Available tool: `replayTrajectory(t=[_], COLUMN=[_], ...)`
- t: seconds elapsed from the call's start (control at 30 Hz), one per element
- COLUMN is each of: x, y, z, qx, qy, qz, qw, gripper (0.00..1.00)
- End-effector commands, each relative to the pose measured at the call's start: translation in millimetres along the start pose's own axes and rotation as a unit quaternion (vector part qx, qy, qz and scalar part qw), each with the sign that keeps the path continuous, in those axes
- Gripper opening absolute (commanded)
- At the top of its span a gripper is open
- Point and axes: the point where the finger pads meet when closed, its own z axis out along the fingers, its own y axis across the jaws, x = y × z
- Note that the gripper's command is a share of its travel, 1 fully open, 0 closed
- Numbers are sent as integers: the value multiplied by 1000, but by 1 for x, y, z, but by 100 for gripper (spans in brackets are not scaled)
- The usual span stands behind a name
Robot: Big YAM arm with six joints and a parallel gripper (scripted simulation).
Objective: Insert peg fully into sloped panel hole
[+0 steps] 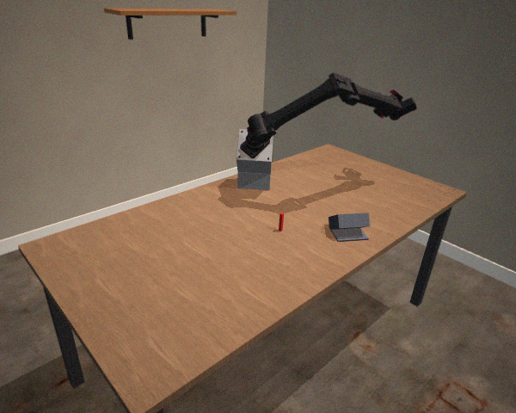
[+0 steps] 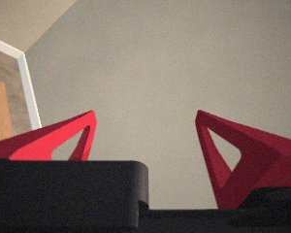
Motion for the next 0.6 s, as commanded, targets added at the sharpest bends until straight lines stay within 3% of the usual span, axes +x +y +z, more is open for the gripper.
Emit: replayTrajectory(t=[0.0,0.57], x=[-4,-4], y=[-9,-9], z=[1,-2], qx=[2,3], qy=[-1,1], qz=[-7,-5], qw=[1000,1000], gripper=[100,100])
